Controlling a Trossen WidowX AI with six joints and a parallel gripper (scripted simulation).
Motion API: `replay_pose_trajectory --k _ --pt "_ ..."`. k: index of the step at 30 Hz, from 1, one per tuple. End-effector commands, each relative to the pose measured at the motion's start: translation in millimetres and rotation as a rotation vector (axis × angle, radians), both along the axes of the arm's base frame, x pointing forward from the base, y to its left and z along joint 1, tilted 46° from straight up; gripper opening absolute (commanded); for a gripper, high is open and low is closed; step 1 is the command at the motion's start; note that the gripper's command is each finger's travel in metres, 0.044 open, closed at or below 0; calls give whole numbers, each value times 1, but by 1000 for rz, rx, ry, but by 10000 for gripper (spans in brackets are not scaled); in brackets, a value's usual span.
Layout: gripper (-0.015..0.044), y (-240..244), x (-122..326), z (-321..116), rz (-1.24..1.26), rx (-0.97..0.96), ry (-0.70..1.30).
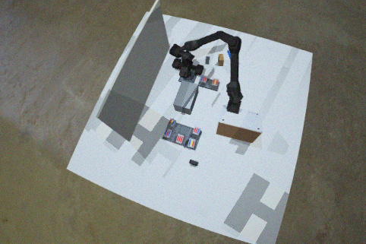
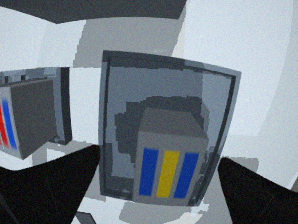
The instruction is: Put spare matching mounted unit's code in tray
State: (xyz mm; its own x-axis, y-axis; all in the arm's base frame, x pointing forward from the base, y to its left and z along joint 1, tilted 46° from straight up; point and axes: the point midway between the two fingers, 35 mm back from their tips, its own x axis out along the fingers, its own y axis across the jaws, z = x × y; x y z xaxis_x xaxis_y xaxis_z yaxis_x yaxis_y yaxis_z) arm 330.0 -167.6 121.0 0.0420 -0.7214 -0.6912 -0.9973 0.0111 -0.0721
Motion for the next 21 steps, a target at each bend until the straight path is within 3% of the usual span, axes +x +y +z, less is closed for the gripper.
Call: replay_pose_trajectory --k 1,6,21 --pt "440 18 3 16 3 5 -7" --pt "440 73 -5 69 7 7 -6" --pt "440 77 -2 68 24 12 -4"
